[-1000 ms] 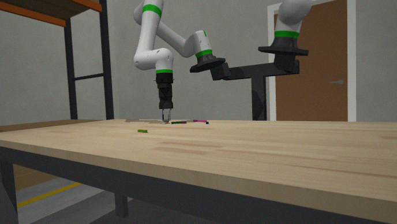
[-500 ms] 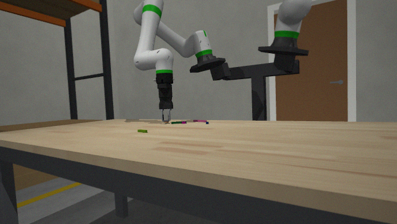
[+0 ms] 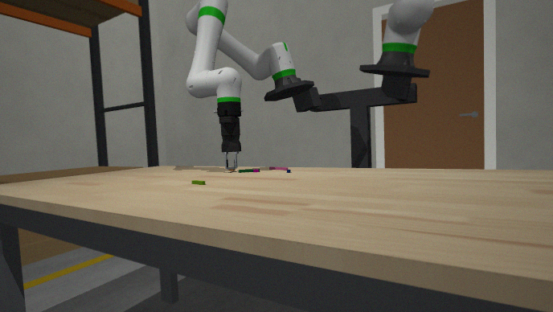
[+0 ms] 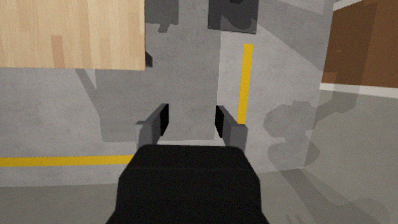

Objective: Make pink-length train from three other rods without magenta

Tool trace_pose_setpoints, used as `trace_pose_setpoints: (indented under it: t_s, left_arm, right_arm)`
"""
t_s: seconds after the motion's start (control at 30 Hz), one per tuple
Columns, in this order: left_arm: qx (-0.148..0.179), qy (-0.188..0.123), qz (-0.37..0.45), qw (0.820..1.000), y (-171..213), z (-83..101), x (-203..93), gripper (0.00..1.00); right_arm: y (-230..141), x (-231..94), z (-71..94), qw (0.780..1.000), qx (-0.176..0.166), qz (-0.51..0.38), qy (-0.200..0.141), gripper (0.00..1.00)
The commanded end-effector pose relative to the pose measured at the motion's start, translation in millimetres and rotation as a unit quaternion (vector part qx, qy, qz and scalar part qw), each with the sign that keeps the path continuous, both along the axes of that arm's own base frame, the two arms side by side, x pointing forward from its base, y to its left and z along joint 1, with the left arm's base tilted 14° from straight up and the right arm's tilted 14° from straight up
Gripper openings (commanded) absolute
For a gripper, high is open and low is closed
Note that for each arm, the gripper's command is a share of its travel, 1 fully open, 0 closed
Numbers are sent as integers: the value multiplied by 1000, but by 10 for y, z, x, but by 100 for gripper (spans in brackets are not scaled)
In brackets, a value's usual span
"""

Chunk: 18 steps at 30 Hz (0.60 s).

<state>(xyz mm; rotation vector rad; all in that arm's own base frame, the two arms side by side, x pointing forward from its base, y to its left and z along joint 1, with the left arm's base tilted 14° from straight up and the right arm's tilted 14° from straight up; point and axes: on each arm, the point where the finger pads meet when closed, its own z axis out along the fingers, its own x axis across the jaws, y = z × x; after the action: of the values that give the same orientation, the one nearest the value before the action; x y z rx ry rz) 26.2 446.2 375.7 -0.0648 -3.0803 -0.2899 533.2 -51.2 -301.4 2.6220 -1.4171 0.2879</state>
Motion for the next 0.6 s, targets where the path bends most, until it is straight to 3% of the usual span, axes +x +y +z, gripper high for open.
trace_pose_setpoints:
  t_s: [0.0,0.57]
  left_arm:
    - [1,0,0,1000,1,9,1,100]
    - [1,0,0,1000,1,9,1,100]
  right_arm:
    - [1,7,6,1000,0,0,-1,57]
    - [-12,12,-52,1000,0,0,-1,57]
